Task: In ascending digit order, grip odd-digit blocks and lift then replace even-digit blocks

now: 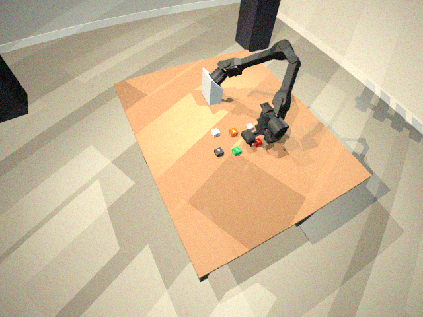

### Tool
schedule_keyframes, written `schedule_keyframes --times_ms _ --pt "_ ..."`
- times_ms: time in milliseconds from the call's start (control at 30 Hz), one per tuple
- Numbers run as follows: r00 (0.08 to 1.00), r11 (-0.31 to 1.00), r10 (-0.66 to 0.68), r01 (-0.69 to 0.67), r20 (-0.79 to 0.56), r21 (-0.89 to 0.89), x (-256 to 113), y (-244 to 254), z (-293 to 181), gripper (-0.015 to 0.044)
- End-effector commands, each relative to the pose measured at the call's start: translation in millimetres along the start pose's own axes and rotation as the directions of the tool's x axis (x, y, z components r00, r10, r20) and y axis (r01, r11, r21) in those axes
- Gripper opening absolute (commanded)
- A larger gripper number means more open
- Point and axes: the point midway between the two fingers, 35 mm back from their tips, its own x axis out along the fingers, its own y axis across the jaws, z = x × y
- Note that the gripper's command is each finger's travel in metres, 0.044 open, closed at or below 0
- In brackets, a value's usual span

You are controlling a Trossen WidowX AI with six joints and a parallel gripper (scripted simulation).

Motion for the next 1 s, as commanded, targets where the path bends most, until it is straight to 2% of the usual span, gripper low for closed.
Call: schedule_keyframes --times_ms 0,67,233,433,700,767,967 --pt "1.0 1.0 0.002 -0.002 -0.001 0.005 -10 0 0 0.04" --pt "1.0 1.0 0.002 -0.002 -0.001 0.004 -32 0 0 0.04" --pt "1.0 1.0 0.002 -0.002 -0.001 0.005 -36 2 -1 0.04" --pt "1.0 1.0 0.001 -0.001 -0.002 0.006 -71 66 -31 0.04" --pt "1.0 1.0 0.003 -0.003 -0.004 0.008 -111 143 -103 0.04" --pt "1.0 1.0 0.004 -0.004 -0.005 0.009 -116 153 -117 0.04" --pt "1.0 1.0 0.004 -0.004 -0.005 0.009 -116 154 -118 0.04"
